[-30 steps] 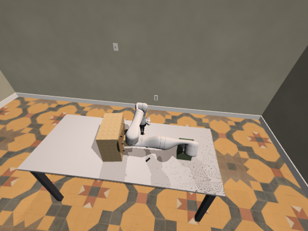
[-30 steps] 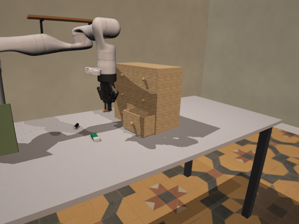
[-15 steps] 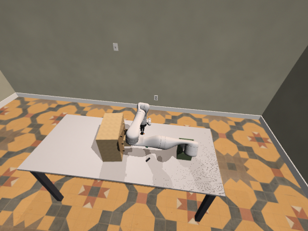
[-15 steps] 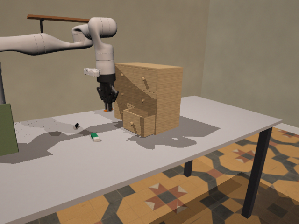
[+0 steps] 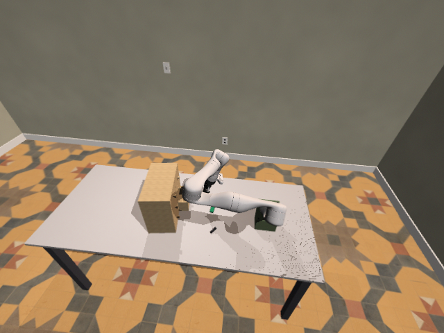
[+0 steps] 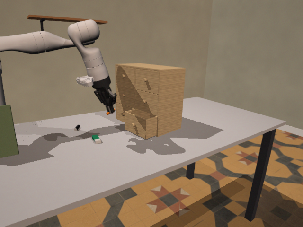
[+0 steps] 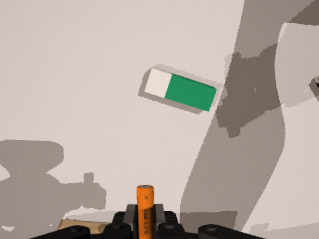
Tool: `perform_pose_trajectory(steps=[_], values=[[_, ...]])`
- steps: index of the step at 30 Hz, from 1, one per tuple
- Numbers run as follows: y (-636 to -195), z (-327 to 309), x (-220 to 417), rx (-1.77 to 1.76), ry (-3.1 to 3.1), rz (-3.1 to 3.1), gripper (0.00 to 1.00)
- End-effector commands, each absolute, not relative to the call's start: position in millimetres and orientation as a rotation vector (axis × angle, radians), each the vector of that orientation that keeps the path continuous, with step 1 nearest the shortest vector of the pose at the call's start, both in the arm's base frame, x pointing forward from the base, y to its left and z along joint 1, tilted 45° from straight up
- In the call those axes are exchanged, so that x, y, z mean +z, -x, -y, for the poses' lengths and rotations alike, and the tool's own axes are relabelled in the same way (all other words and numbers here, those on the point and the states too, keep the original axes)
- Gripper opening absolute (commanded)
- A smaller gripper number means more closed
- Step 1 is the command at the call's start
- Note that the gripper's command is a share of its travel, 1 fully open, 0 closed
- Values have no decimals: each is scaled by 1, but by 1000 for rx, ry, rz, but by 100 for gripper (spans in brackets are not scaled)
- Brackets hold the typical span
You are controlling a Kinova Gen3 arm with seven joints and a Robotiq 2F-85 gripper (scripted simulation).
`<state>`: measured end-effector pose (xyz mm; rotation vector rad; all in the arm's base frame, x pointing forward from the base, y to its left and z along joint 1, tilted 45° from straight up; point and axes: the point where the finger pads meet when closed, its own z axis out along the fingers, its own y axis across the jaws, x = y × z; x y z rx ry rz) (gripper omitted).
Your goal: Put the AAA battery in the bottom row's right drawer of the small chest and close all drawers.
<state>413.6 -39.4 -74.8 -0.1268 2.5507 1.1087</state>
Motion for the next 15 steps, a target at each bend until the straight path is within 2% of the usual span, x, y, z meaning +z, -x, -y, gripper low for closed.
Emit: perform_pose_trajectory(steps=[1,15], values=[[-404,46,-78,1094,33,-2504,5],[-399,44,-81,983,-178,-2128,5]])
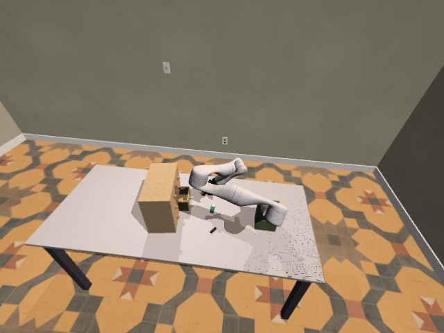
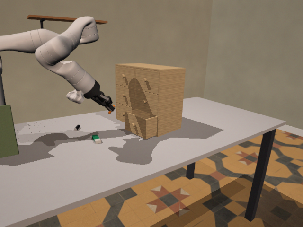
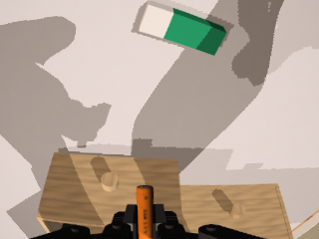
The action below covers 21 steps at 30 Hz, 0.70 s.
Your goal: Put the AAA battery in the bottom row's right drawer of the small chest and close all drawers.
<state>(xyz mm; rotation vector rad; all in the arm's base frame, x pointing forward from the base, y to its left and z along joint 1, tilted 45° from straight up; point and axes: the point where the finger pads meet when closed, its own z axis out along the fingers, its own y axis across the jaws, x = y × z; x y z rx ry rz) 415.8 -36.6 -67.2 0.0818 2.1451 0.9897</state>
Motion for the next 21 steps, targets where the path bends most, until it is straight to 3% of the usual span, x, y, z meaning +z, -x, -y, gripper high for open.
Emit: perform_pose_trajectory(steps=[1,21], values=[[-399,43,-81,975,-194,-2092,5],[-390,41,-89,875,-353,-1802,5]])
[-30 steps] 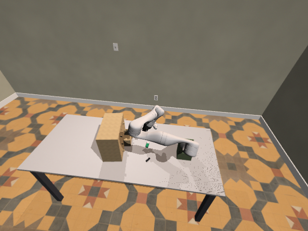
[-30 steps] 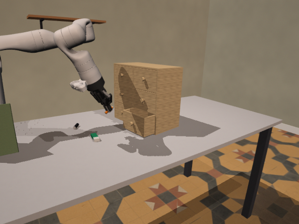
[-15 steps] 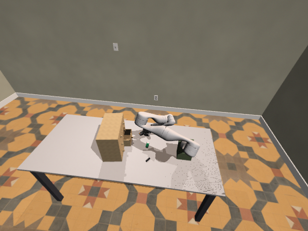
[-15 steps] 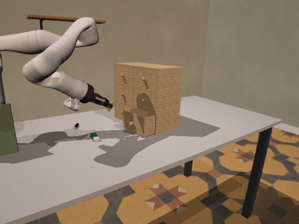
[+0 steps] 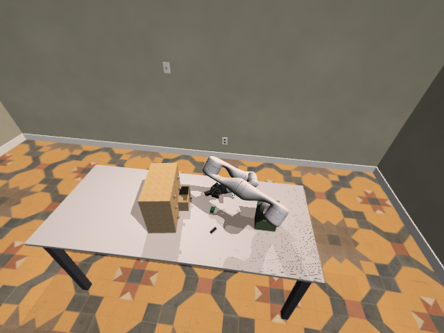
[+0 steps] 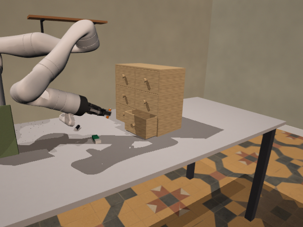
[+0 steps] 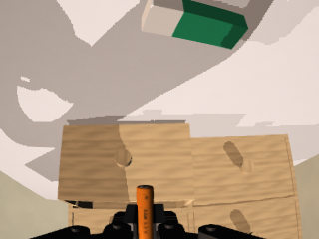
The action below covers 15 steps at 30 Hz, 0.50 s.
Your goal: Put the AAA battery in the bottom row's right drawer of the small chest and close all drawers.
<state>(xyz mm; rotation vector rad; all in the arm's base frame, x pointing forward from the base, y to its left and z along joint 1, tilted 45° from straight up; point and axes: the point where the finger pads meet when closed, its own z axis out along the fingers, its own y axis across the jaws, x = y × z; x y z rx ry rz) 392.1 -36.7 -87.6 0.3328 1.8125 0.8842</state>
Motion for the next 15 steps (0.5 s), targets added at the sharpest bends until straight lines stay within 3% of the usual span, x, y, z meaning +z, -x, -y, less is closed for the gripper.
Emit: perform_pose_trajectory(steps=[1,15], values=[[-391,41,-88,872,-353,-1796,5],[-394,42,-83,858,-348,-1766,5]])
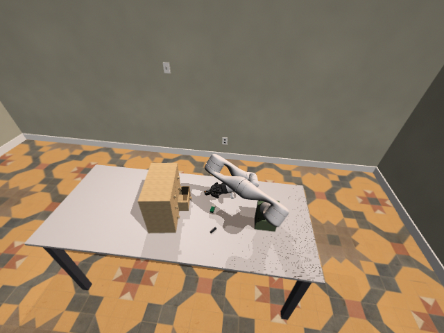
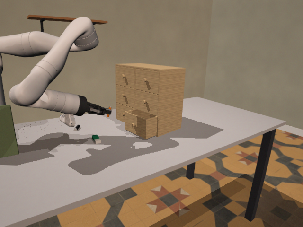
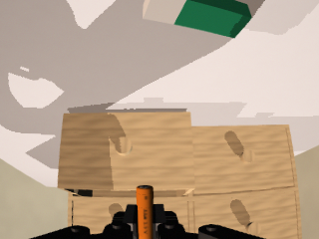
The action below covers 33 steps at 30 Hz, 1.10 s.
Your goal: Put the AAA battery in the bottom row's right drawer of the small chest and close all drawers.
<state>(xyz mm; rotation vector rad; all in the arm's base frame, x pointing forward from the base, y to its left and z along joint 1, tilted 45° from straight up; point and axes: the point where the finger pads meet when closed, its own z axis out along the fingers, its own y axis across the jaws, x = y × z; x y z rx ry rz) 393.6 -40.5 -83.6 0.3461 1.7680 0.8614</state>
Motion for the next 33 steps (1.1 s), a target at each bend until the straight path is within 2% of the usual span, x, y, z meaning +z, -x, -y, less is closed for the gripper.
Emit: perform_pose_trajectory(steps=[1,23,33], values=[[-394,42,-83,858,-348,-1766,5],[-408,40,-82,864,-345,-1762,5],[-437,36,-79,864,-345,-1762,5]])
